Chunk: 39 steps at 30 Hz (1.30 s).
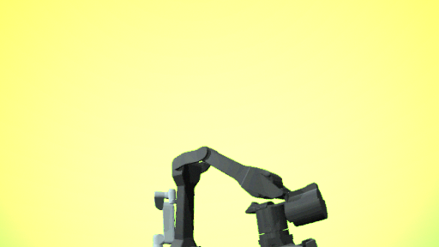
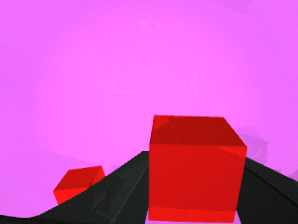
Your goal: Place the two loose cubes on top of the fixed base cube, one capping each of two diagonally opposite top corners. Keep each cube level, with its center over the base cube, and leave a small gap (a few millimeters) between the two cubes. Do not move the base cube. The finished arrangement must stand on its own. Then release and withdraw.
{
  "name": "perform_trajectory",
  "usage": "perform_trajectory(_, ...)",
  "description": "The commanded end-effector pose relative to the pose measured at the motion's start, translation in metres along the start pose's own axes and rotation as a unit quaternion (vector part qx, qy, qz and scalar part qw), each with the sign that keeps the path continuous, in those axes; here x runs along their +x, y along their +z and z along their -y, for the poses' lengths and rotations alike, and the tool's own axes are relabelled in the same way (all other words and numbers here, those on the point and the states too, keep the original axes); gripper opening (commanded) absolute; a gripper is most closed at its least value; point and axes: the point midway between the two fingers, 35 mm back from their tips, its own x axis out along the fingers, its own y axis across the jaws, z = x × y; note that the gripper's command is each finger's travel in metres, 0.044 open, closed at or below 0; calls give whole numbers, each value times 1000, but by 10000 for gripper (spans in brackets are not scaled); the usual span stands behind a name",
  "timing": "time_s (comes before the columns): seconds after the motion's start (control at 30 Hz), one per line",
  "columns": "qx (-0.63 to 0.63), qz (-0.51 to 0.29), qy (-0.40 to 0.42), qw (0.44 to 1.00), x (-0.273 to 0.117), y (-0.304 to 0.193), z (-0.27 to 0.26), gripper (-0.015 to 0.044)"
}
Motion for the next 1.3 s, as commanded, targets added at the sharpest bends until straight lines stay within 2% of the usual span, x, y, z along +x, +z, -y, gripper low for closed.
perform_trajectory(0.0,-2,1,4,1000,-14,0,-1,105)
perform_trajectory(0.3,-2,1,3,1000,-38,-3,2,105)
perform_trajectory(1.27,160,-3,5,987,-9,-54,-60,105)
